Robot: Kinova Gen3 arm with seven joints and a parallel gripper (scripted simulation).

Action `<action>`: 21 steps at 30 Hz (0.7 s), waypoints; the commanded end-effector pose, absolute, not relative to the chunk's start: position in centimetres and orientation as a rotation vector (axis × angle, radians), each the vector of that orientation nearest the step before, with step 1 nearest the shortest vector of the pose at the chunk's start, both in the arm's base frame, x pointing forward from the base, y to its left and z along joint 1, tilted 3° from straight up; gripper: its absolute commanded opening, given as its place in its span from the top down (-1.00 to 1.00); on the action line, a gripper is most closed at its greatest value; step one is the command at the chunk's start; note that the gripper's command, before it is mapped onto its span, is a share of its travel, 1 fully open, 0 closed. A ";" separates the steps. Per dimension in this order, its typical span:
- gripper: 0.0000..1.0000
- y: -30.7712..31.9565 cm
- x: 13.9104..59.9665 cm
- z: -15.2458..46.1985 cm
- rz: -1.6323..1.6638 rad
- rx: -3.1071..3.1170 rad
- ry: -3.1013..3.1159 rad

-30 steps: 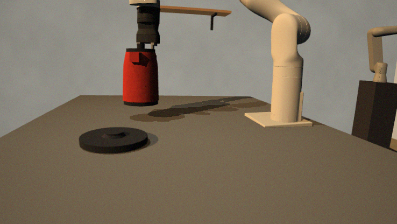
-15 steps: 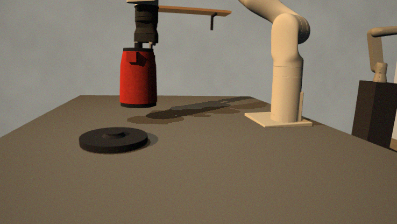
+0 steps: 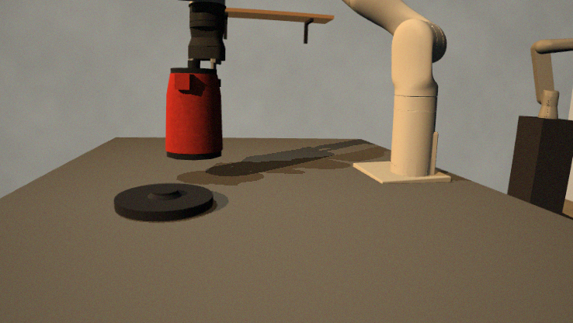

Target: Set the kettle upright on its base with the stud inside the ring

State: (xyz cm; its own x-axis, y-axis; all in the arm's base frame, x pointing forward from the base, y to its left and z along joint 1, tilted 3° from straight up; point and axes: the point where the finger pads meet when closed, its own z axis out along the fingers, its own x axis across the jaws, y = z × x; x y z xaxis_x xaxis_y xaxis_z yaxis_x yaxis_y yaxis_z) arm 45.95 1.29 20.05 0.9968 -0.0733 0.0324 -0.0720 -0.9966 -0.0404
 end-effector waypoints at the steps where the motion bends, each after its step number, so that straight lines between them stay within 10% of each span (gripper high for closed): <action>1: 1.00 2.6 46.0 20.2 -0.057 -3.103 0.083; 21: 1.00 9.2 46.0 20.5 -0.057 -3.103 0.083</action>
State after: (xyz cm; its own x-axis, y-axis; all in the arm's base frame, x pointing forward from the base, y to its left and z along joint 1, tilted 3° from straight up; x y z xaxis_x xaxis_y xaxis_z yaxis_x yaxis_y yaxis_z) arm 46.07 8.11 20.34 0.9971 -0.0684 0.0334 -0.0671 -0.9970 -0.0384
